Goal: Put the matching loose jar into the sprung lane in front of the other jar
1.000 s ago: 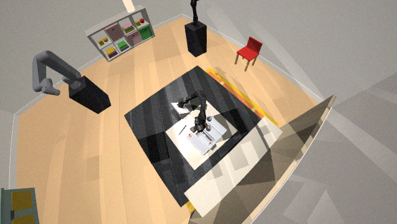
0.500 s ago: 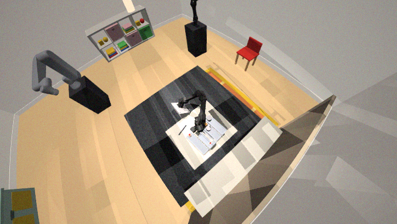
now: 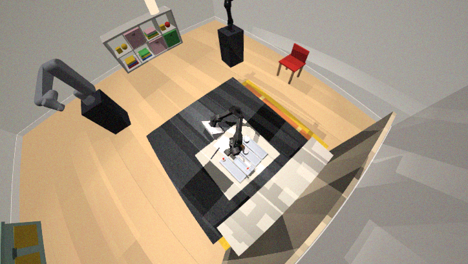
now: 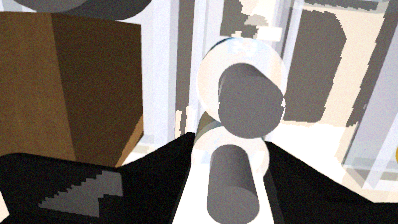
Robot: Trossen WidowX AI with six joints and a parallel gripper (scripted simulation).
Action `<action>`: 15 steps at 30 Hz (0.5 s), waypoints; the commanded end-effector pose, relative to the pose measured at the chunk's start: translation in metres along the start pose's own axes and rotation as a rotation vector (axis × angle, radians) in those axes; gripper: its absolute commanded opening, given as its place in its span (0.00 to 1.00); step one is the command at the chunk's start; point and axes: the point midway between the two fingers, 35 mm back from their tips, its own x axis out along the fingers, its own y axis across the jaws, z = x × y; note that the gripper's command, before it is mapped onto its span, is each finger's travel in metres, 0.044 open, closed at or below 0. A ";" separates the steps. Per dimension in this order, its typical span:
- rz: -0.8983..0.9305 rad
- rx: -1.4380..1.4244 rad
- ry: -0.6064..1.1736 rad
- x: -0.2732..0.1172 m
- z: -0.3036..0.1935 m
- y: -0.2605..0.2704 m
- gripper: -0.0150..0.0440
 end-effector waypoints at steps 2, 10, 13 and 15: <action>0.008 -0.007 -0.011 0.000 0.002 0.002 0.25; 0.008 -0.007 -0.011 0.000 0.000 0.002 0.25; 0.008 -0.007 -0.011 0.000 0.000 0.002 0.25; 0.008 -0.007 -0.011 0.000 0.000 0.002 0.25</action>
